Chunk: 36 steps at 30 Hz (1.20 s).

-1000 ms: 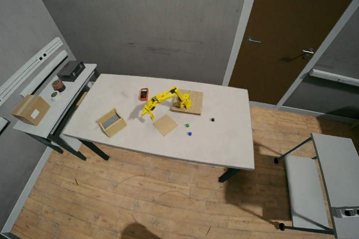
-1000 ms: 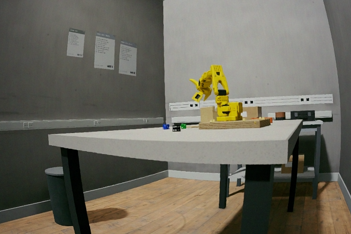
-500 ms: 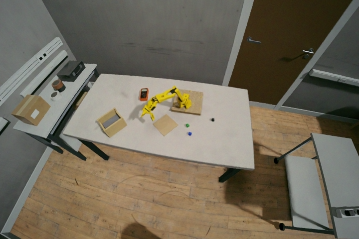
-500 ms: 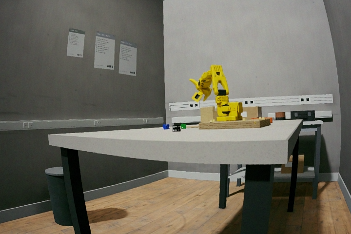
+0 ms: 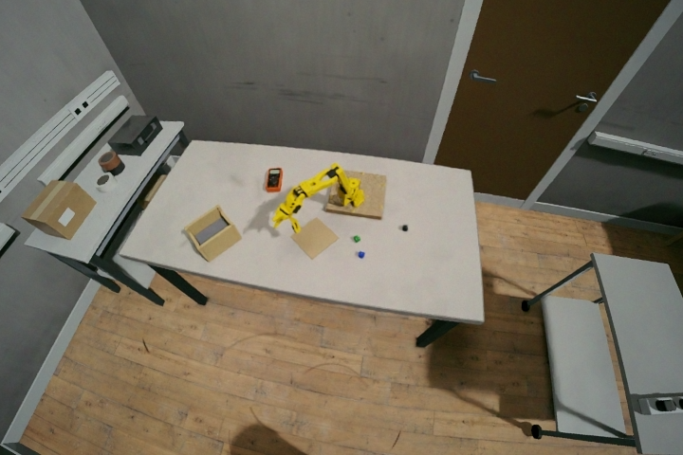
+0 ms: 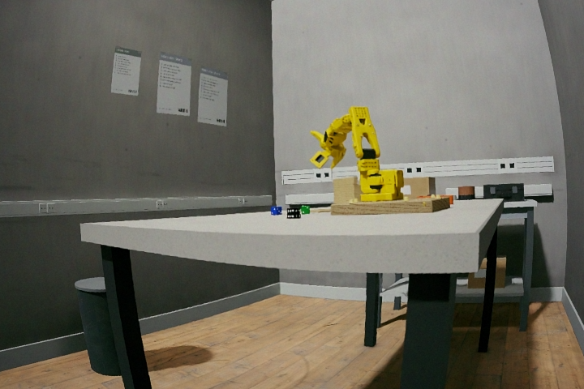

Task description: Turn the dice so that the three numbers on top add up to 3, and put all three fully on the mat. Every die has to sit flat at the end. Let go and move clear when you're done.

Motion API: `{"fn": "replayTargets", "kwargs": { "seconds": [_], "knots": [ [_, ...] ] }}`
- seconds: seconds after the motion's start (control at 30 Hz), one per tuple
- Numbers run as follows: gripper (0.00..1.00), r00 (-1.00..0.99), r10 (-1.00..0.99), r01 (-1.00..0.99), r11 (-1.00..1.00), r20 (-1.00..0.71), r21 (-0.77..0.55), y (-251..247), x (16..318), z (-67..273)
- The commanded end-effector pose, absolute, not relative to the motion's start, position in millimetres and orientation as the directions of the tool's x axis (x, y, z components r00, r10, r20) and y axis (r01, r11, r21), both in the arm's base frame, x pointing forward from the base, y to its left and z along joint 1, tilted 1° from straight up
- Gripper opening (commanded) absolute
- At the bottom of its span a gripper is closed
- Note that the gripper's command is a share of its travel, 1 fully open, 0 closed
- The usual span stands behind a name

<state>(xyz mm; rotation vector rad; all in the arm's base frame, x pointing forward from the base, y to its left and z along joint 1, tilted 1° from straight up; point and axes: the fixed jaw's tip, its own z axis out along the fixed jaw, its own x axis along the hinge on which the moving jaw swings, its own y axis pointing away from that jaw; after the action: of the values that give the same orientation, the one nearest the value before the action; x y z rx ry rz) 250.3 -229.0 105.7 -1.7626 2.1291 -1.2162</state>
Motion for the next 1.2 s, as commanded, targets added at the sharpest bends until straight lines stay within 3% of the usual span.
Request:
{"fn": "replayTargets", "kwargs": {
  "seconds": [0.0,0.73,1.17],
  "knots": [
    [0.92,-0.341,-0.883,-0.744,0.042,0.324,-0.667,-211.9,254.3,107.4],
    [0.74,-0.475,-0.874,-0.608,0.412,-0.105,-0.679,-105.6,262.5,94.7],
    [0.57,-0.583,-0.703,-0.513,0.707,-0.407,-0.487,-23.6,237.3,74.9]
  ]
}}
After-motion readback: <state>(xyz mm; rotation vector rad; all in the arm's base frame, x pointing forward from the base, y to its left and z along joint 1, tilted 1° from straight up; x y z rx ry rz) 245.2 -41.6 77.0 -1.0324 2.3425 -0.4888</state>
